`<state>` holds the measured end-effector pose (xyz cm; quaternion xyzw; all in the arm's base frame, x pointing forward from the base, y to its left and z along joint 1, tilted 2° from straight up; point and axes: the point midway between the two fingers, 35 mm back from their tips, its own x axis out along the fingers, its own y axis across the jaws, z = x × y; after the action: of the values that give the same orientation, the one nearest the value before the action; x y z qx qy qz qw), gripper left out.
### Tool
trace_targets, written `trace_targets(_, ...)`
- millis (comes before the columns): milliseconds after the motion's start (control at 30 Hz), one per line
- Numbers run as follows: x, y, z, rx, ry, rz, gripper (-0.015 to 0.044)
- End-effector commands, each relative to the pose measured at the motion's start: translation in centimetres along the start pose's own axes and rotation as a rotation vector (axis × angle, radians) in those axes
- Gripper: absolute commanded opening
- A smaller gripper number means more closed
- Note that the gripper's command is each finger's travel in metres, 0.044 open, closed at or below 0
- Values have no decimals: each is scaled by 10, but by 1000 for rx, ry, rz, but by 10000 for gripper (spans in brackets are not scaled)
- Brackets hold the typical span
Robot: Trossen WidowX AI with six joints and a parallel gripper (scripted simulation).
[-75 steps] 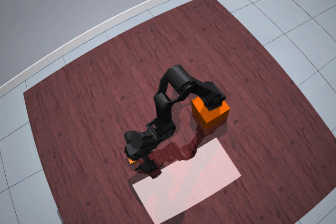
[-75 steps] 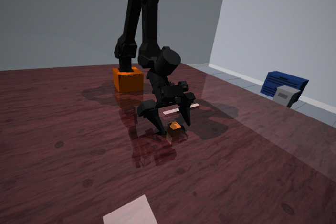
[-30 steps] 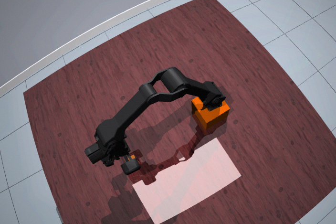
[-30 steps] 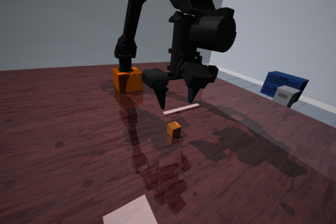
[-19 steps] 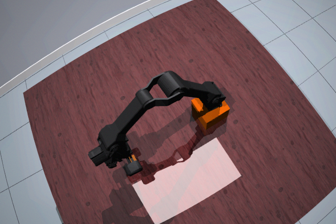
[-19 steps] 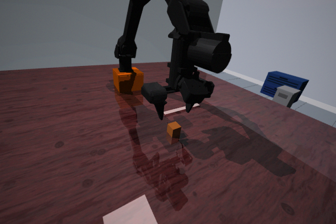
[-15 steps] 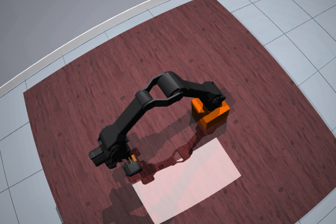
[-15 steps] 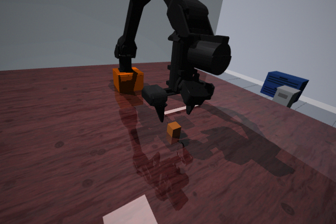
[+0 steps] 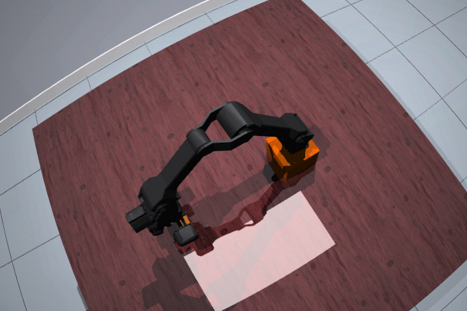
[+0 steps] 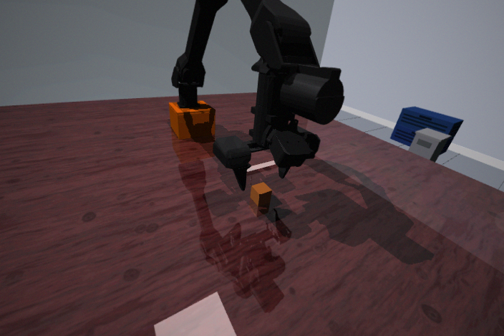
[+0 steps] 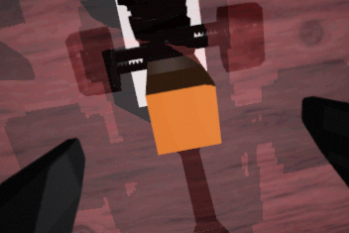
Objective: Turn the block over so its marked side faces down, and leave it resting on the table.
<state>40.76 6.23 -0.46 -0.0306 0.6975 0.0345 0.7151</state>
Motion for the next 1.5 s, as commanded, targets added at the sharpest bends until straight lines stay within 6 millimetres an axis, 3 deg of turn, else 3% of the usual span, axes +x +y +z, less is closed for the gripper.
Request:
trace_targets(0,13,1,-3,-3,19,4,440)
trace_targets(533,32,1,-4,-3,19,4,440)
trace_targets(900,32,1,-4,-3,19,4,151)
trace_targets(1433,32,1,-4,-3,19,4,45)
trace_targets(1467,31,1,-4,-3,19,4,18)
